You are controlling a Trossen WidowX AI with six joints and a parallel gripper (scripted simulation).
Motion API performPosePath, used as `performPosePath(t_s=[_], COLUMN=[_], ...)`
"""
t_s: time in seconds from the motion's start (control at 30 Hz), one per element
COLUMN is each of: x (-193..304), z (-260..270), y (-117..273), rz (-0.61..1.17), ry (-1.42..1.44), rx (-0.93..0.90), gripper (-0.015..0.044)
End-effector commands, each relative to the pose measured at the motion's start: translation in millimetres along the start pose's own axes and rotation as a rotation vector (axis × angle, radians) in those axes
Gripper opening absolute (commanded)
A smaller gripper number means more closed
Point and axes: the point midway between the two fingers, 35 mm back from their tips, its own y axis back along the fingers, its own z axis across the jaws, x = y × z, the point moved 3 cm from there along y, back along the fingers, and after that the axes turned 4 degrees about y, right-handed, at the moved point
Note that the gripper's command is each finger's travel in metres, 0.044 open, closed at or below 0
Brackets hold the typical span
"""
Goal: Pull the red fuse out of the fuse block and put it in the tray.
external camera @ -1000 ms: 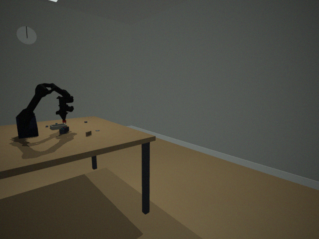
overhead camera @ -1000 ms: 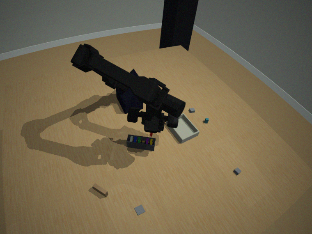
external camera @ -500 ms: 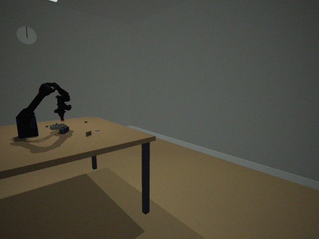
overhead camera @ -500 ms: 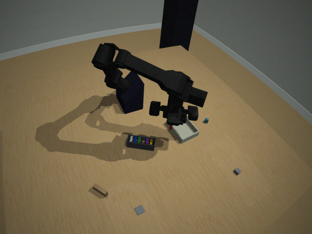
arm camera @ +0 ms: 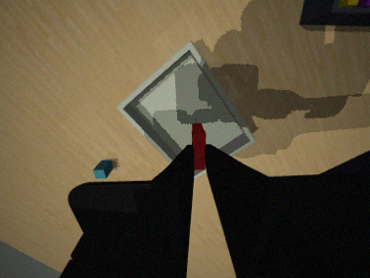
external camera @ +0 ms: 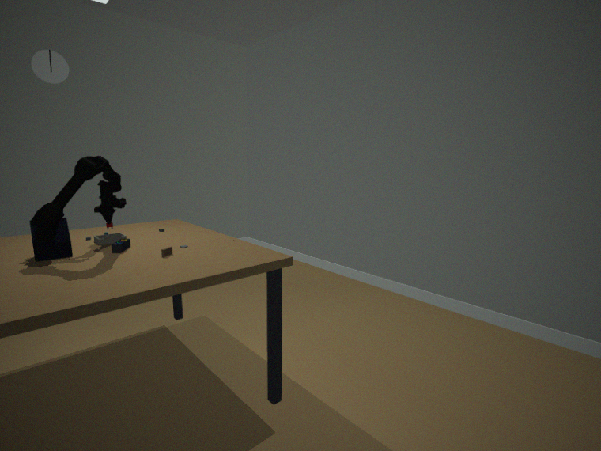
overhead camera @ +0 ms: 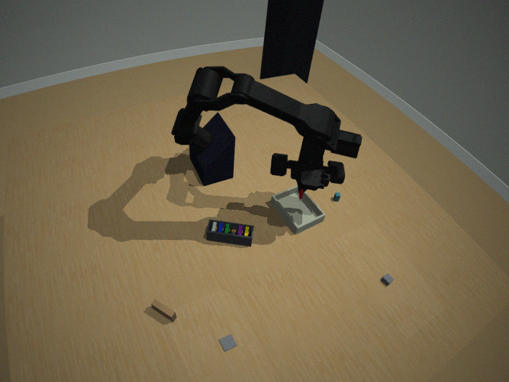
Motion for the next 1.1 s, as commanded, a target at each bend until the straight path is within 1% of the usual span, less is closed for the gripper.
performPosePath(t_s=[0.0,0.9,1.07], x=[3.7,3.6,3.1], z=[4.2,3.9,4.1], y=[-1.1,-41.0,-37.7], rz=[0.005,0.004,0.009], ry=[-0.01,-0.011,-0.019], rx=[0.001,0.002,-0.001], gripper=[0.0,0.0,0.0131])
